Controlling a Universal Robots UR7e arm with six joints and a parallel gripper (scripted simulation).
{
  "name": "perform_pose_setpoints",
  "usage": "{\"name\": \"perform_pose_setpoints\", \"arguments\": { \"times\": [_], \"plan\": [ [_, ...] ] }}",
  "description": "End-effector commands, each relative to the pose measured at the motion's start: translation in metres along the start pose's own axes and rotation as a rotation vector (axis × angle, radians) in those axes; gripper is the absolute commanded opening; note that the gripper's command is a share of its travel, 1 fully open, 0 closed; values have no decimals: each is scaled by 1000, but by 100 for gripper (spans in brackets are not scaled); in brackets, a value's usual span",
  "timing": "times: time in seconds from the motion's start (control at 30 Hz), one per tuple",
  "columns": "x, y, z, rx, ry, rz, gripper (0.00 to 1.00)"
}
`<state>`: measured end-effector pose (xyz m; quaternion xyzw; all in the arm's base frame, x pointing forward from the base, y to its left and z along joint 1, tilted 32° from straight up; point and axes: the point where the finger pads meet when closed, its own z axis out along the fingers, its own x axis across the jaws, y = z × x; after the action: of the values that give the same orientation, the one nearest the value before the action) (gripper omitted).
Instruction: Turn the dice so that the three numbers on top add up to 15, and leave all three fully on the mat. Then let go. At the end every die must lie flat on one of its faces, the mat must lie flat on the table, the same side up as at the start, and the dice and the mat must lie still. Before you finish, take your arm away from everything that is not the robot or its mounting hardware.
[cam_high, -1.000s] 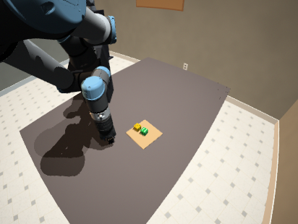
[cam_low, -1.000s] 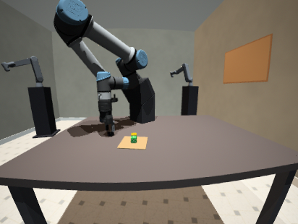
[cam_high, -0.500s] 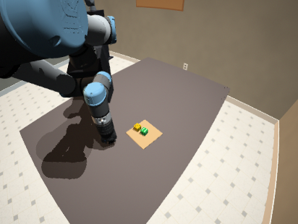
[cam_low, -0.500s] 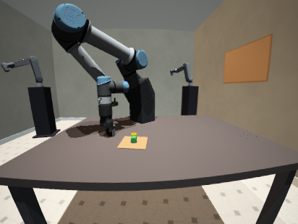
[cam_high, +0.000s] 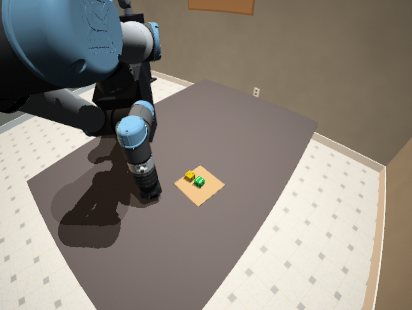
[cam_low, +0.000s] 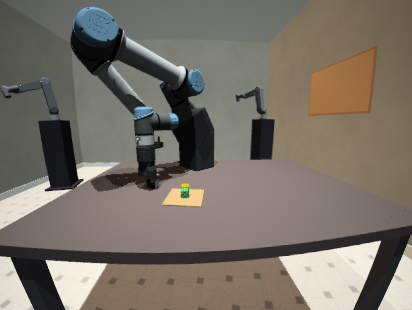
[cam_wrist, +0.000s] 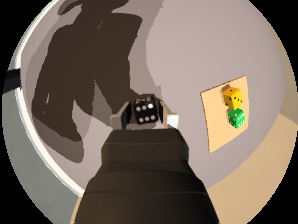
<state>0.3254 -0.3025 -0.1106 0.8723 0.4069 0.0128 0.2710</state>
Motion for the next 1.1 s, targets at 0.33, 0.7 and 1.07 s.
{"name": "perform_pose_setpoints", "arguments": {
  "times": [0.33, 0.7, 1.07],
  "plan": [
    [0, 0, 0, -1, 0, 0, 87],
    [0, 0, 0, -1, 0, 0, 87],
    [0, 0, 0, -1, 0, 0, 57]
  ]
}}
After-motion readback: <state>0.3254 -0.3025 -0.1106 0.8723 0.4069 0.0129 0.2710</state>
